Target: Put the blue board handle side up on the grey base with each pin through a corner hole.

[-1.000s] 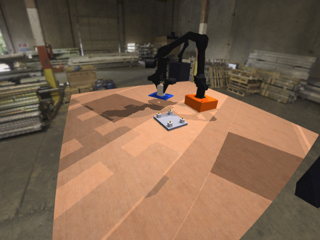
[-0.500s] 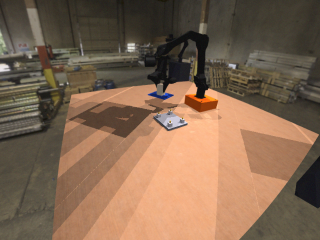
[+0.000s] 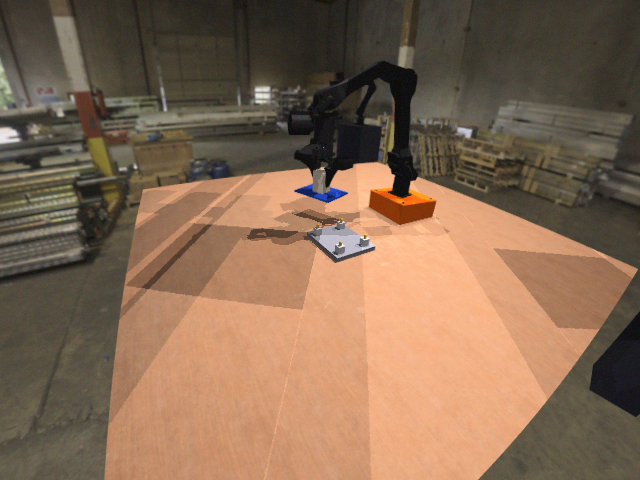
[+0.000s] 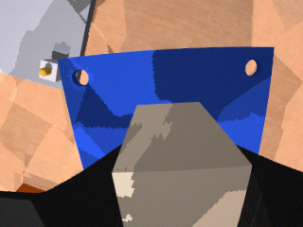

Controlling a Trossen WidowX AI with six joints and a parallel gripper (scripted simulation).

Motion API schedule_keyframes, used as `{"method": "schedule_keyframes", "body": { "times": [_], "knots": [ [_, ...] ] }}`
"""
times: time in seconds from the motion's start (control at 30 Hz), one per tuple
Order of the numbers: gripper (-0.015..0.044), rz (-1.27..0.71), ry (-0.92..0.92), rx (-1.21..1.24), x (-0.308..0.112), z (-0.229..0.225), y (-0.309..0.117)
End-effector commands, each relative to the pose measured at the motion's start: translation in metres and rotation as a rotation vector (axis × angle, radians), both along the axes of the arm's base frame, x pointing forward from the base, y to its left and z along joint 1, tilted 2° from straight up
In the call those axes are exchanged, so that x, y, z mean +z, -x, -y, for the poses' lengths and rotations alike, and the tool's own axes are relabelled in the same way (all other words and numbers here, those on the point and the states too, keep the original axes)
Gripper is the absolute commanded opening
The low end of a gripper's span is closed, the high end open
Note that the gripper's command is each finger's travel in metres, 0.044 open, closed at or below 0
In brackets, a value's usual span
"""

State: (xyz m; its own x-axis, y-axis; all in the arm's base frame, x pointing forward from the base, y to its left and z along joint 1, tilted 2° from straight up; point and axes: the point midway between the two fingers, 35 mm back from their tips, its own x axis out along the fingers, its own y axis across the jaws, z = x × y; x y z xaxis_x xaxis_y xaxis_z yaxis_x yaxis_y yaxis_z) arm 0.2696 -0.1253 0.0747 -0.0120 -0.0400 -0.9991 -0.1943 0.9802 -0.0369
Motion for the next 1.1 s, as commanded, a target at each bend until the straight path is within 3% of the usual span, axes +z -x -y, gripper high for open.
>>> {"method": "schedule_keyframes", "body": {
  "times": [0.0, 1.07],
  "knots": [
    [0.0, 0.006, 0.004, -0.019, 0.001, -0.007, -0.007],
    [0.0, 0.021, -0.012, -0.173, 0.001, -0.074, -0.047]
  ]
}}
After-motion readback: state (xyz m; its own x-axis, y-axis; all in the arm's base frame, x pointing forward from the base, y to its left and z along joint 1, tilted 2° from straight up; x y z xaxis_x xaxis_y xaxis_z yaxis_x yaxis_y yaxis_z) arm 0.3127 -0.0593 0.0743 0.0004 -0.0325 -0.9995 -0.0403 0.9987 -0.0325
